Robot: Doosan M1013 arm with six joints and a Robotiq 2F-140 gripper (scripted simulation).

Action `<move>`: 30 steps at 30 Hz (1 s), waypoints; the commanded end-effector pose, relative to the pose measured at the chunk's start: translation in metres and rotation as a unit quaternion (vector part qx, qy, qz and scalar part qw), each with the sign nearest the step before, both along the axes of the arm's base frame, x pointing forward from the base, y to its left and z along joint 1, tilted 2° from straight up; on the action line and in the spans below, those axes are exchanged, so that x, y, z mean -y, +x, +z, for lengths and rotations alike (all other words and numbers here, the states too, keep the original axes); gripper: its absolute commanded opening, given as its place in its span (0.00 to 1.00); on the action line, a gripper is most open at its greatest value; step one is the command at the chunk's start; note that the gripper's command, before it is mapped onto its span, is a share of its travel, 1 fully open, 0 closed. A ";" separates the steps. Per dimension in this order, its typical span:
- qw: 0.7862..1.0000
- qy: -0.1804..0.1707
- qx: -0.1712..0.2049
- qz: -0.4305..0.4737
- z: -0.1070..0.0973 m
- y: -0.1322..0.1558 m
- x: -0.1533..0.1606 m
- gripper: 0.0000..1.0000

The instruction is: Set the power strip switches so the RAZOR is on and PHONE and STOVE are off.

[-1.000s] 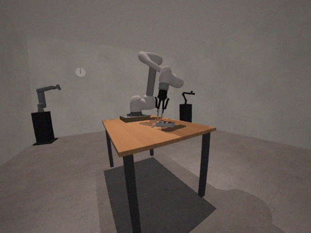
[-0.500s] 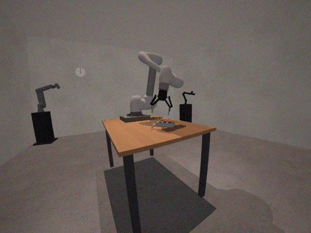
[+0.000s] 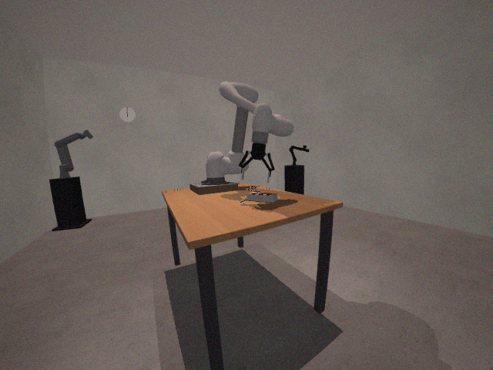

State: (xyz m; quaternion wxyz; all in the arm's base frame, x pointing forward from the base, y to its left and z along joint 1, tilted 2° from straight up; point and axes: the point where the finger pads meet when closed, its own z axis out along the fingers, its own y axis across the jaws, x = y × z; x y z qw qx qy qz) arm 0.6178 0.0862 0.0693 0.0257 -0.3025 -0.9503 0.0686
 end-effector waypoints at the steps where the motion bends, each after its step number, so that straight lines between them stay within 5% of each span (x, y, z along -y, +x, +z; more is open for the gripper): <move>1: 0.995 0.063 -0.074 0.032 -0.006 -0.018 -0.019 1.00; 7: 0.989 0.097 -0.100 0.050 -0.005 -0.025 -0.032 1.00; 30: 0.989 0.097 -0.100 0.050 -0.005 -0.025 -0.032 1.00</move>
